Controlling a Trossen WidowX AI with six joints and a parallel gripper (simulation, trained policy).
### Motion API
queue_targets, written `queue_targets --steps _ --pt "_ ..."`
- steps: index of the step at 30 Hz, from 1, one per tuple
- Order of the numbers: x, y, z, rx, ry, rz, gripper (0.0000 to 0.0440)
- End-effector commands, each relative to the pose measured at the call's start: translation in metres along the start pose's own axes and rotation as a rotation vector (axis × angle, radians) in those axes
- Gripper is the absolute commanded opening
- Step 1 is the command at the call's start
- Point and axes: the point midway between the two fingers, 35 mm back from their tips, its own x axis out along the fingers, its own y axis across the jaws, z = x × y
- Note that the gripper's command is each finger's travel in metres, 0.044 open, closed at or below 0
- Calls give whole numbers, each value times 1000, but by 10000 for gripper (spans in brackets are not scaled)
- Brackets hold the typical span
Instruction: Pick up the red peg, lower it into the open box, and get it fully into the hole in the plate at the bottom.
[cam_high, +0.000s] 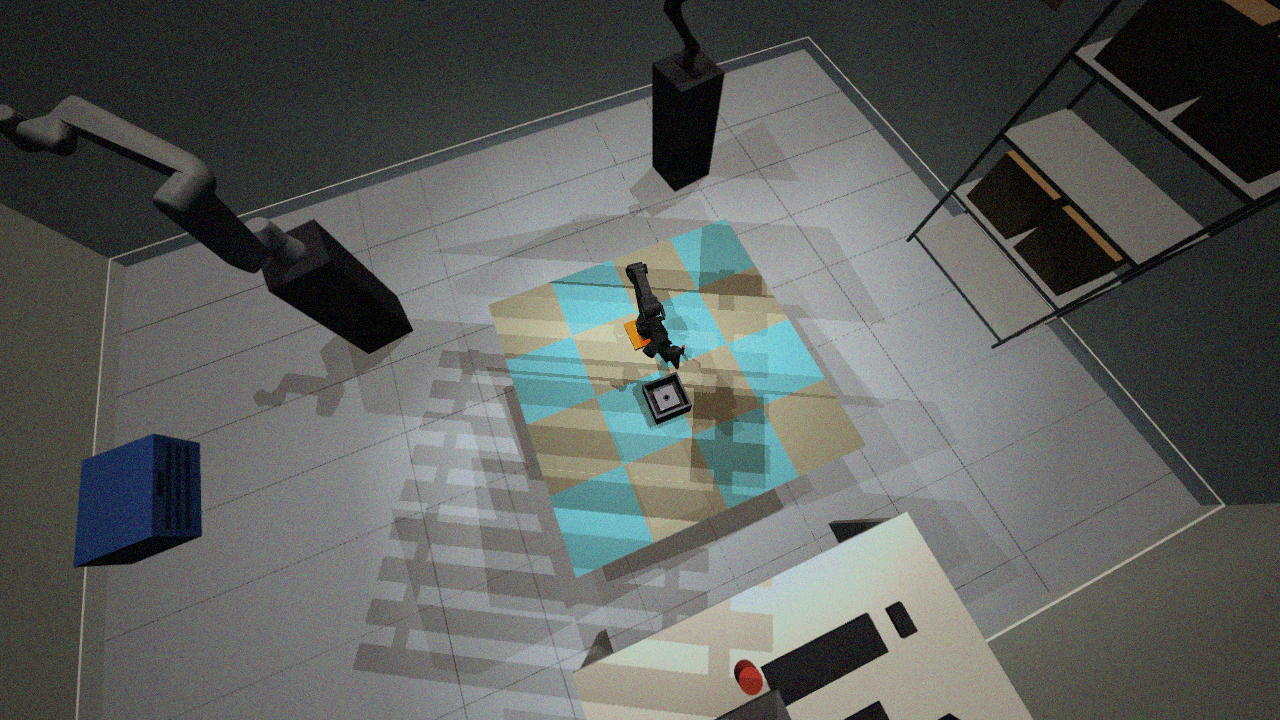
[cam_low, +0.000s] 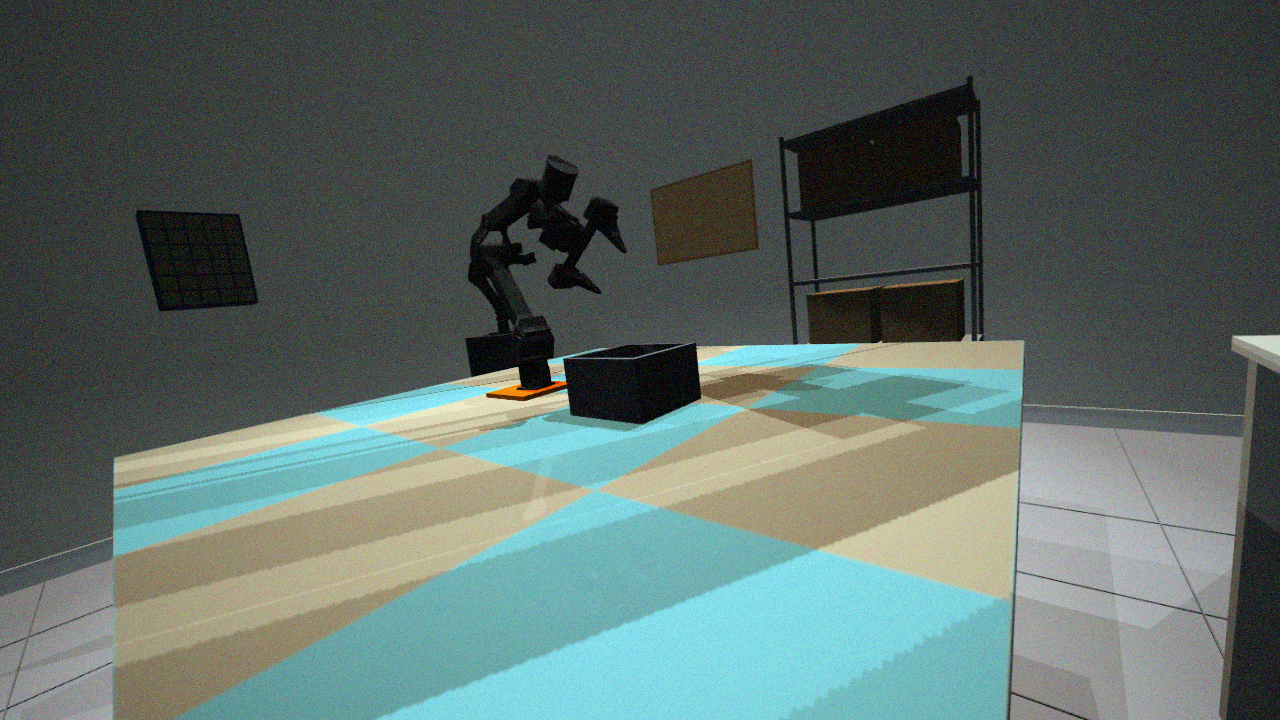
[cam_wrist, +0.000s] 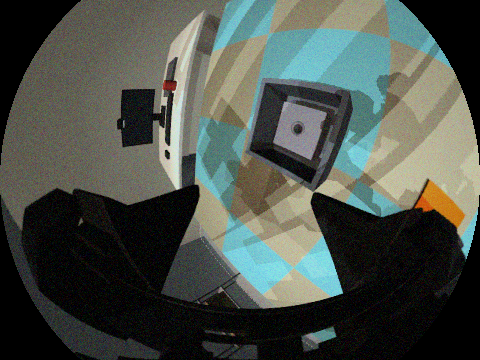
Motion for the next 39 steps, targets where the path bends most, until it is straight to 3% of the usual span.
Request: queue_targets --steps 1,20,39 --pt "10 -16 -23 -46 44 -113 440" --pt "35 -102 -102 -262 127 -558 440" --pt "87 -166 -137 -429 150 -583 440"
